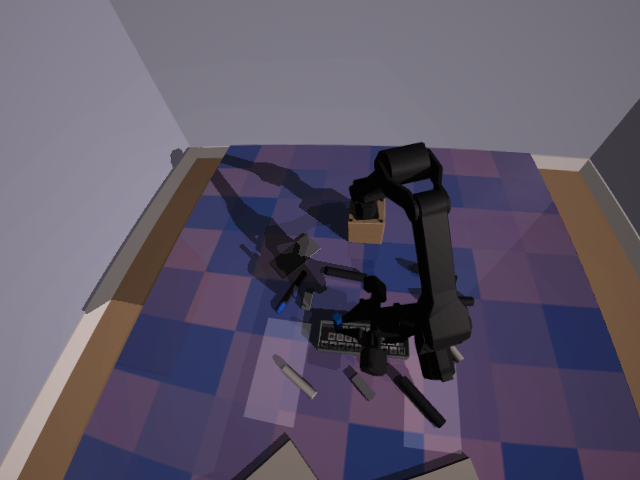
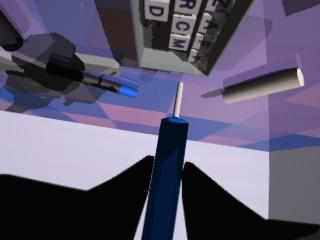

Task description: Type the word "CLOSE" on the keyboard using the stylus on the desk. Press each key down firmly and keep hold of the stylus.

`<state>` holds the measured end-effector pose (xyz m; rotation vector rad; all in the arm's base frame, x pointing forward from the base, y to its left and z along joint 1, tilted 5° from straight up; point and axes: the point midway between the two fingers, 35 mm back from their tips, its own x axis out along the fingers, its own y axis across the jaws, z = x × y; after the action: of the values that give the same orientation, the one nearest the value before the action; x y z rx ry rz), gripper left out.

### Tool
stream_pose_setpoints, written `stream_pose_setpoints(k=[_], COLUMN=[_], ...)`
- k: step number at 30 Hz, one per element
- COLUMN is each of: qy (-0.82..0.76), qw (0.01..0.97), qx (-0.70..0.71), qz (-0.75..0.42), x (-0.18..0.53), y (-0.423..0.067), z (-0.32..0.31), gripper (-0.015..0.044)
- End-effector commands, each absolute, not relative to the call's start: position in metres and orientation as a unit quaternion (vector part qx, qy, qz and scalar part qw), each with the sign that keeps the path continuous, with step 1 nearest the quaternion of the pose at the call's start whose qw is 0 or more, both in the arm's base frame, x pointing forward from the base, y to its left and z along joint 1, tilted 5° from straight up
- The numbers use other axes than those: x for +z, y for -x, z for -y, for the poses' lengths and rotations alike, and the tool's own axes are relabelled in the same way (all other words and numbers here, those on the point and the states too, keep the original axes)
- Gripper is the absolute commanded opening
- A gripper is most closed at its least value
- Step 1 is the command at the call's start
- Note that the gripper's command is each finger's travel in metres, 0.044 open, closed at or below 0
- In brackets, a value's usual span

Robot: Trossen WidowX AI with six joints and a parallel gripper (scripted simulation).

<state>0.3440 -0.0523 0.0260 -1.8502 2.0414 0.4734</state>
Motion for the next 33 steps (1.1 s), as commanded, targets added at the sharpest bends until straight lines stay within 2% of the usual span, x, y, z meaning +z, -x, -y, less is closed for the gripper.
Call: stream_pose_setpoints(k=[1,10,13,33], qy=[0.653,0.653,0.653,0.653], qw=[0.162,0.162,0.162,0.162], qx=[0.172,0.172,0.172,0.172], qz=[-0.720,-0.720,-0.720,-0.720], x=[0.007,-0.005,-0.007,-0.012], y=[-0.341,-0.339,-0.341,-0.342], z=[0.053,0.054,0.054,0.054], gripper=[0.0000,0.0000,0.0079,0.0081])
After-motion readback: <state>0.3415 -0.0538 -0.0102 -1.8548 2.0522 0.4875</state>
